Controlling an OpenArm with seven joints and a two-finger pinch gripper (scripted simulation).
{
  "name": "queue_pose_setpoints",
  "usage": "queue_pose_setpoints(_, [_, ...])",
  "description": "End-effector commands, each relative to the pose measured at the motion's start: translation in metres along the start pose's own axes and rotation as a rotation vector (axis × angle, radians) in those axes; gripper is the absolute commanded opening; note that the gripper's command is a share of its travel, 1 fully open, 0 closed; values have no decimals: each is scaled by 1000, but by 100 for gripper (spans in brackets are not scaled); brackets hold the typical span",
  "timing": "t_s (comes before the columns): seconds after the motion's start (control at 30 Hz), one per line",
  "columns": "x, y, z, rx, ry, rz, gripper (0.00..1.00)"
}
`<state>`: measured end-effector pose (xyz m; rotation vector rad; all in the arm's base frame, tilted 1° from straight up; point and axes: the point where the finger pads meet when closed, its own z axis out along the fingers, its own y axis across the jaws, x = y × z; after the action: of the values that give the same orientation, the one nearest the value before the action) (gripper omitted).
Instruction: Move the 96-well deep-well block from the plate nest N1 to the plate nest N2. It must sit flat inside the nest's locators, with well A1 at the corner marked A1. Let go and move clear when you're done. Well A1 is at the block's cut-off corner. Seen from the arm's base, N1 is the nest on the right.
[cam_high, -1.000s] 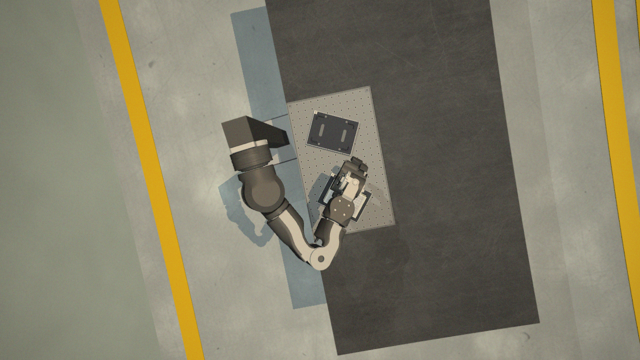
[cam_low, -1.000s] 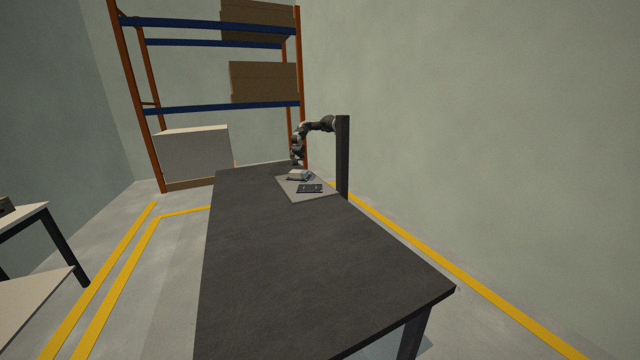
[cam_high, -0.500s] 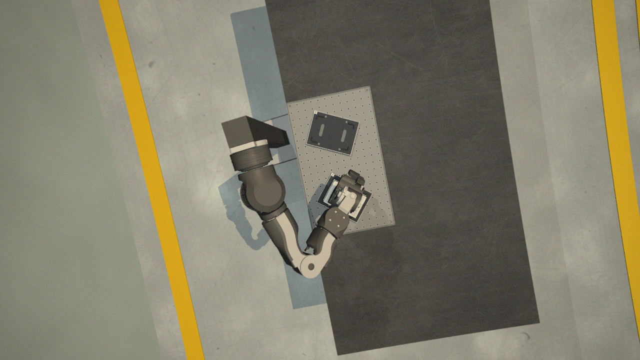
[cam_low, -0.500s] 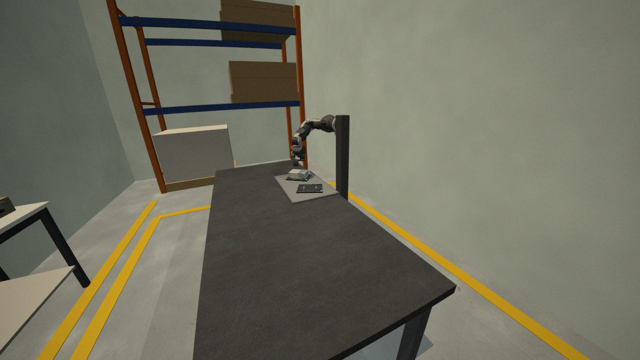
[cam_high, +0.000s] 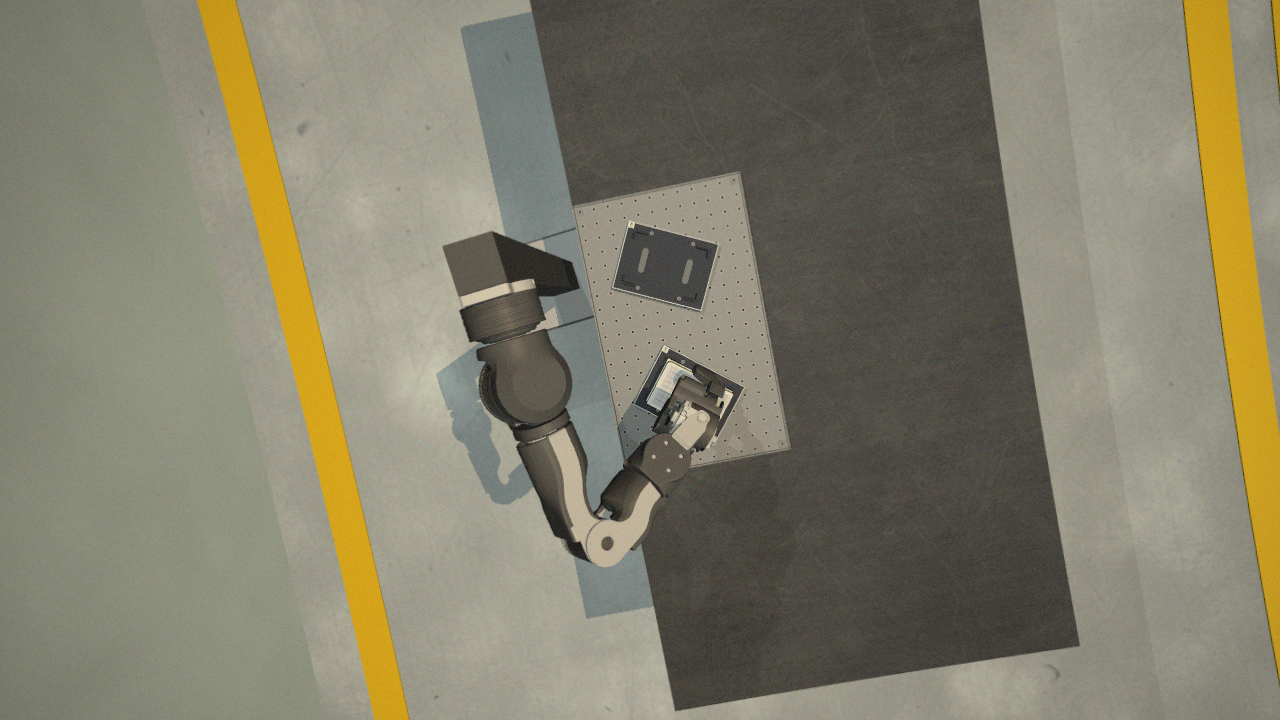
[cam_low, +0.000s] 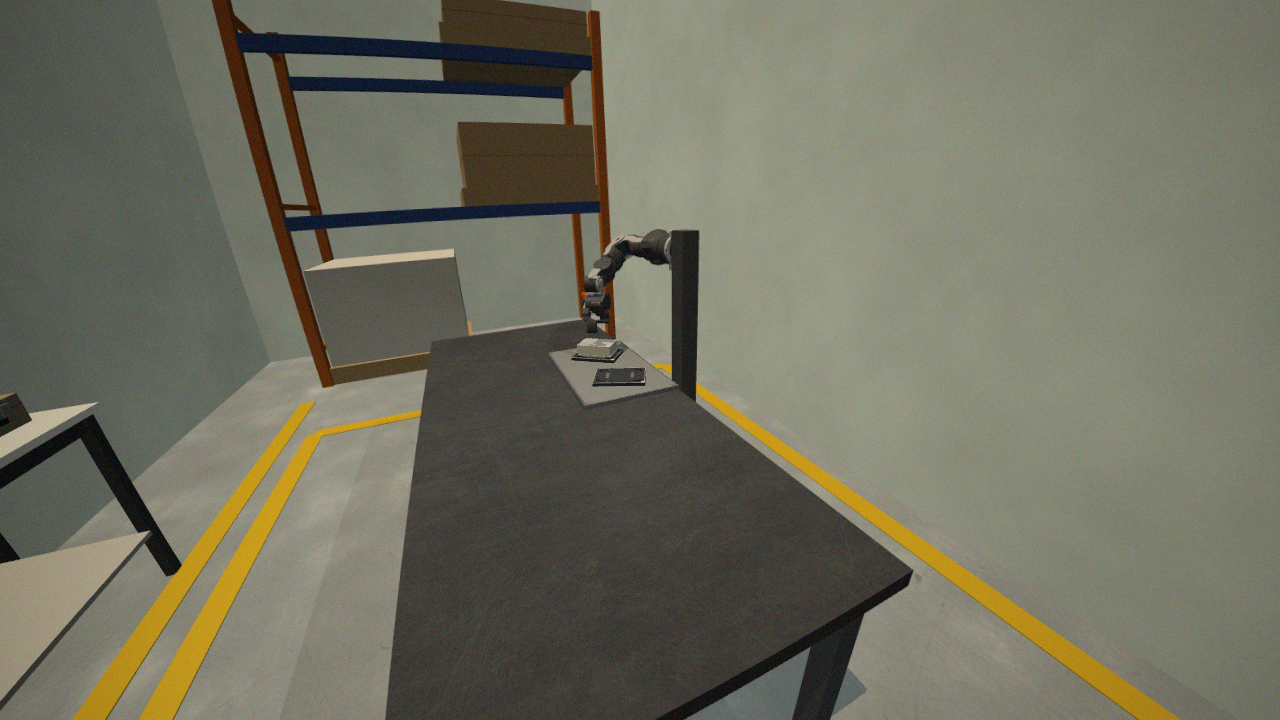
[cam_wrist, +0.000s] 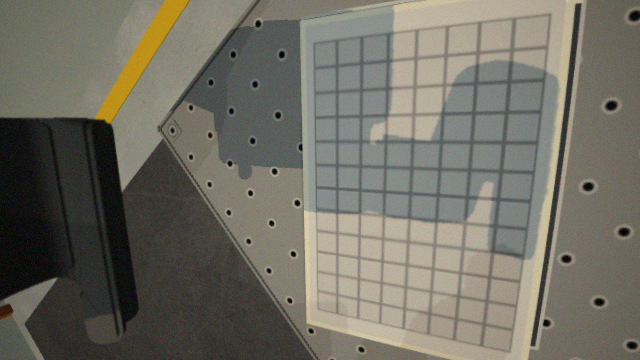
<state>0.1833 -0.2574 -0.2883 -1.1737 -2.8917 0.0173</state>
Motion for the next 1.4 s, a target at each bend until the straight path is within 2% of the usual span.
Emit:
queue_pose_setpoints(0.0, [-2, 1, -1, -8, -5, -1, 77])
queue_pose_setpoints(0.73, [-4, -3, 0, -7, -5, -1, 77])
queue_pose_setpoints(0.9, [-1, 3, -2, -7, -5, -1, 77])
queue_pose_setpoints(1.37, [0, 4, -2, -9, -3, -4, 77])
